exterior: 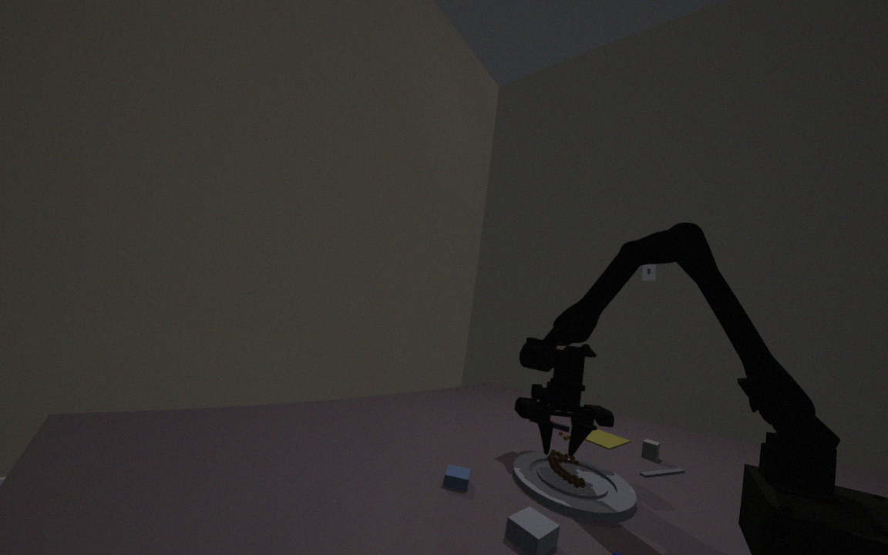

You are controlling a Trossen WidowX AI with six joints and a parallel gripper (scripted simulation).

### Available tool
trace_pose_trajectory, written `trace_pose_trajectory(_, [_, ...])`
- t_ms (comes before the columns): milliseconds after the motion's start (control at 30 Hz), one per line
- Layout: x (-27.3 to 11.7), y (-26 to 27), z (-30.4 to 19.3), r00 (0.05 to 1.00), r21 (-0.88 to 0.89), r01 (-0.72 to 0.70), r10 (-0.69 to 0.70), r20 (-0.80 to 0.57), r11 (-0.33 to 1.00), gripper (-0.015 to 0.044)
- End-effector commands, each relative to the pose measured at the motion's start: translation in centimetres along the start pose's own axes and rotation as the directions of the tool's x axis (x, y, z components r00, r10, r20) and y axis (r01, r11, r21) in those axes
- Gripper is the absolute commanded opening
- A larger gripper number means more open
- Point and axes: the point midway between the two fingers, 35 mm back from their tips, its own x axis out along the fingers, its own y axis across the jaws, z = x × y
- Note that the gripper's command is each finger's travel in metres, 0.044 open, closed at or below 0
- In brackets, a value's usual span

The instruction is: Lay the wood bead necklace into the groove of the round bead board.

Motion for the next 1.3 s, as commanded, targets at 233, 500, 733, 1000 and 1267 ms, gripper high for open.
trace_pose_trajectory(233, [-0.05,0.03,0.03,1.000,0.000,-0.001,0.001,0.001,1.000,0.0013])
trace_pose_trajectory(500, [-0.05,0.03,0.03,1.000,0.000,-0.001,0.001,0.001,1.000,0.0000])
trace_pose_trajectory(733, [-0.05,0.03,0.03,1.000,0.000,-0.001,0.001,0.001,1.000,0.0000])
trace_pose_trajectory(1000, [-0.05,0.03,0.03,1.000,0.000,-0.001,0.001,0.001,1.000,0.0000])
trace_pose_trajectory(1267, [-0.05,0.03,0.03,1.000,0.000,-0.001,0.001,0.001,1.000,0.0000])
